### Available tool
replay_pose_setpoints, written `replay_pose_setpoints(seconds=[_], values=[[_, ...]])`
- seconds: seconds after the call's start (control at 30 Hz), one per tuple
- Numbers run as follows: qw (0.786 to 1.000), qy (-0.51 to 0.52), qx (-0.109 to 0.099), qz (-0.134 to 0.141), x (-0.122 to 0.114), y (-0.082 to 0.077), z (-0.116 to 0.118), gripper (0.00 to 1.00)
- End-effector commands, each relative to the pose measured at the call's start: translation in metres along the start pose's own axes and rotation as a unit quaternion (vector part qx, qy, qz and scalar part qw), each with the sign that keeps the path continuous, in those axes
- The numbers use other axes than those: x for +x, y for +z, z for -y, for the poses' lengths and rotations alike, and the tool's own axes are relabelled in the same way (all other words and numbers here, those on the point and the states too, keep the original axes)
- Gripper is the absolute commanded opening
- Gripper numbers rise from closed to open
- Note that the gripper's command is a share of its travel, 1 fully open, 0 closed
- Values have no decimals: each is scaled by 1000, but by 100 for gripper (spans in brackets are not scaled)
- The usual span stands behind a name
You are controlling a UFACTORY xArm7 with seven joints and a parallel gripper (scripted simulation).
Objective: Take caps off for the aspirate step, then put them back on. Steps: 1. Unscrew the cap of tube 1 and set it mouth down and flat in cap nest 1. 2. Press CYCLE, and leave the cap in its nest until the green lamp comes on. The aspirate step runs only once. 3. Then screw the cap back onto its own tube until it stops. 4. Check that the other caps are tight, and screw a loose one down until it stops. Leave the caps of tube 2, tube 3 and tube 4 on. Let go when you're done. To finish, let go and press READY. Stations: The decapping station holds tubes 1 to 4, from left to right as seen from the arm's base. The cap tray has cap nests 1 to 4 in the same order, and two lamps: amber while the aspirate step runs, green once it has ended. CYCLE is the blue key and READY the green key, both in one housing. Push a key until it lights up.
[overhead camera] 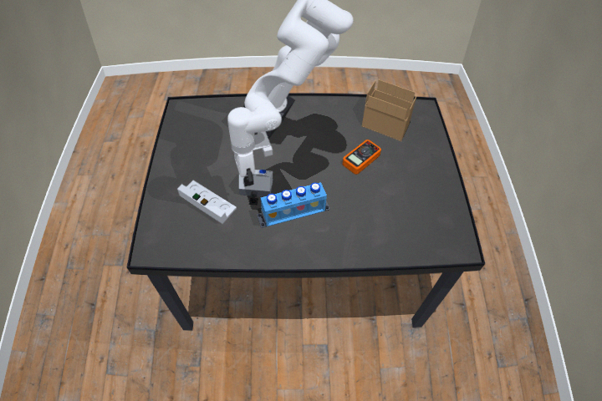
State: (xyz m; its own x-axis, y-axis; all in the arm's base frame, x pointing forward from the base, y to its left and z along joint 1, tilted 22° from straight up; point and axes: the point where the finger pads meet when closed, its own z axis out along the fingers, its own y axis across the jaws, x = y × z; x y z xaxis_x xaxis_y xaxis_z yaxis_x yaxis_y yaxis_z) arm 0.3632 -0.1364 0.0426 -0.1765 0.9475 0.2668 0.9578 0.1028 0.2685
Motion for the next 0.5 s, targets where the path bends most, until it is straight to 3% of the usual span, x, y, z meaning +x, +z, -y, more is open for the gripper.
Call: replay_pose_setpoints(seconds=[0.0,0.27,0.33,0.4,0.47], values=[[999,42,-2,1,7,-1,-4,46],[958,286,-3,-1,56,-1,-20,46],[958,286,-3,-1,56,-1,-20,46],[927,374,-2,0,72,-1,-26,46],[924,383,-2,0,88,-1,-31,46]])
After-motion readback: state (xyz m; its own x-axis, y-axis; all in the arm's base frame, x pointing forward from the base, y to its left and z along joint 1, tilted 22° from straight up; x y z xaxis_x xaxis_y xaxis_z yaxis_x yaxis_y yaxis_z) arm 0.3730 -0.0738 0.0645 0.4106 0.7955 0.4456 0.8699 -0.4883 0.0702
